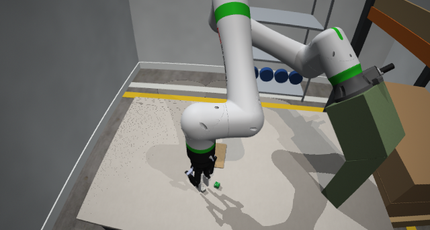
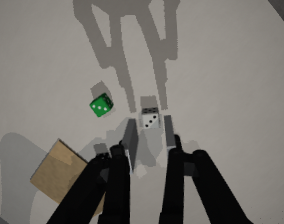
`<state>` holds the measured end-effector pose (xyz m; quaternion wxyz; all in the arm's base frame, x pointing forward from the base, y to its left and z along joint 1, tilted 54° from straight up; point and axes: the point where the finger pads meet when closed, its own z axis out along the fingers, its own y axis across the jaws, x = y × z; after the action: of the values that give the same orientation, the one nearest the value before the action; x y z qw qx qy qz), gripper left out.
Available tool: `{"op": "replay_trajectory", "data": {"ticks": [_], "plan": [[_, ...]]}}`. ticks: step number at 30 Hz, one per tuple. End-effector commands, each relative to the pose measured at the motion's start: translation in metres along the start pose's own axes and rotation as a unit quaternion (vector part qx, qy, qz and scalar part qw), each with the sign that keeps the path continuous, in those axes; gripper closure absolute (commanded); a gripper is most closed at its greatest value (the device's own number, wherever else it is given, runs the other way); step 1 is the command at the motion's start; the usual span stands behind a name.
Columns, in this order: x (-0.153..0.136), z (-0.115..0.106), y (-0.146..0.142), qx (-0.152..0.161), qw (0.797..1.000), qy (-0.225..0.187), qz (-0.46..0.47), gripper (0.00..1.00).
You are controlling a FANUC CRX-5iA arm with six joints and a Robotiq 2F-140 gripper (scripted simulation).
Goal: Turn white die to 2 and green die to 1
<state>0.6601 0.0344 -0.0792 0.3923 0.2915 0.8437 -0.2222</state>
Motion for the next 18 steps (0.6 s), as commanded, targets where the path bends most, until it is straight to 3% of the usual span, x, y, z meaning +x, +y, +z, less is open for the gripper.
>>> {"op": "replay_trajectory", "data": {"ticks": [1,18], "plan": [[0.0,0.0,0.0,0.0,1.0,0.0,0.0,0.79],[0.0,0.015,0.0,0.0,1.0,0.0,0.0,0.79]]}}
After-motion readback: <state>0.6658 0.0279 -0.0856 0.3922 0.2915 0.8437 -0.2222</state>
